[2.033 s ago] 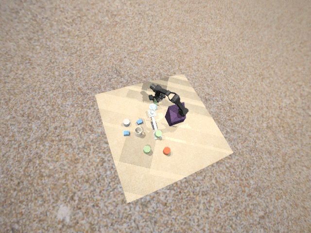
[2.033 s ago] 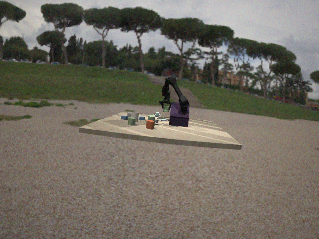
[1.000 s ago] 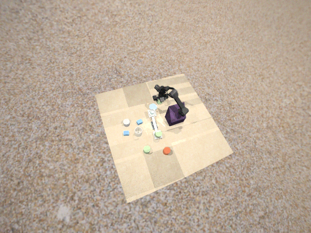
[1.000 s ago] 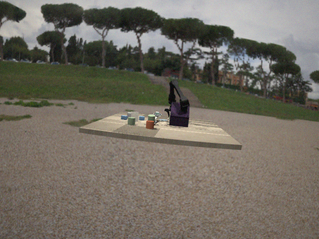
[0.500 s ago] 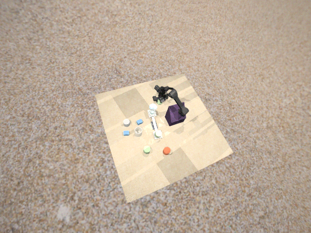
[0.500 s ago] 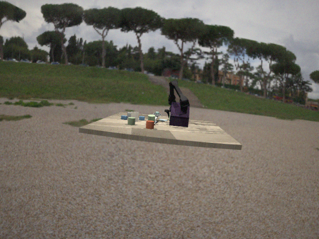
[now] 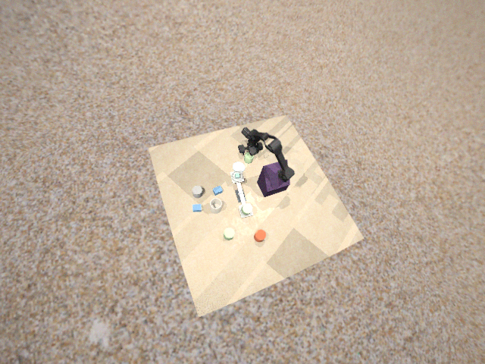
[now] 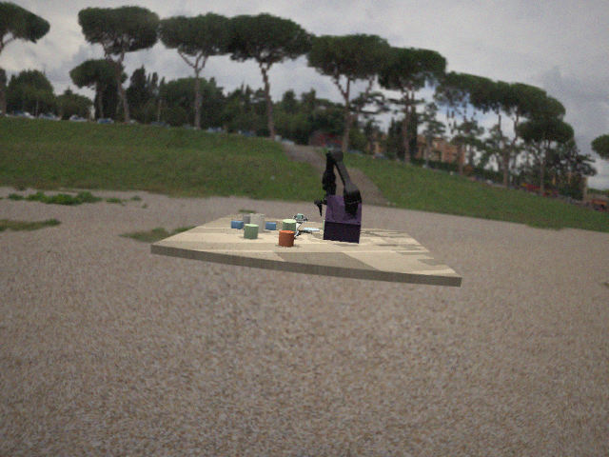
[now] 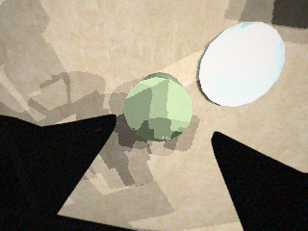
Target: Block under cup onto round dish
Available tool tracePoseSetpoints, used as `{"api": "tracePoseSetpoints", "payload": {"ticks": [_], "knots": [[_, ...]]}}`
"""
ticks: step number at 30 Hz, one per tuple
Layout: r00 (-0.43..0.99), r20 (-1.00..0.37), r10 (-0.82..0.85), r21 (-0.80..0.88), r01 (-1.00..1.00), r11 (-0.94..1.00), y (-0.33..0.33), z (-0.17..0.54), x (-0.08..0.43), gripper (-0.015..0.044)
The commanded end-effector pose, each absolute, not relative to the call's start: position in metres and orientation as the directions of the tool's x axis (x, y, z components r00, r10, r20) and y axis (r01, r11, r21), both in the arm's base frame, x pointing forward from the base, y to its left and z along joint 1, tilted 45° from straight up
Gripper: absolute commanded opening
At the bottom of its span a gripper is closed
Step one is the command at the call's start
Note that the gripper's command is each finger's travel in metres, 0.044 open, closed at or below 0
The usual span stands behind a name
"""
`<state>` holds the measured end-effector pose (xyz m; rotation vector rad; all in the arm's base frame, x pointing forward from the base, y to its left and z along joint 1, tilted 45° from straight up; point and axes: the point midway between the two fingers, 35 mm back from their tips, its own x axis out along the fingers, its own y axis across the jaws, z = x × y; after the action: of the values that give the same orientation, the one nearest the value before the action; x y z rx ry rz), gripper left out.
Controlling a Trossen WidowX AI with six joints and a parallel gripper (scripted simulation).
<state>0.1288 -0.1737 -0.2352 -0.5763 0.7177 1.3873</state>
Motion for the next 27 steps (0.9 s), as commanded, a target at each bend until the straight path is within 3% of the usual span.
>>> {"api": "tracePoseSetpoints", "payload": {"ticks": [1, 6, 14, 27], "knots": [[0.023, -0.733, 0.68, 0.067, -0.992, 0.106, -0.169, -0.229, 0.133, 0.0387], [0.027, -0.745, 0.667, 0.096, -0.985, 0.147, -0.161, -0.182, 0.198, 0.026], [0.029, -0.725, 0.689, 0.142, -0.971, 0.191, -0.1, -0.095, 0.288, 0.026], [0.028, -0.72, 0.693, 0.147, -0.97, 0.192, -0.082, -0.098, 0.294, 0.026]]}}
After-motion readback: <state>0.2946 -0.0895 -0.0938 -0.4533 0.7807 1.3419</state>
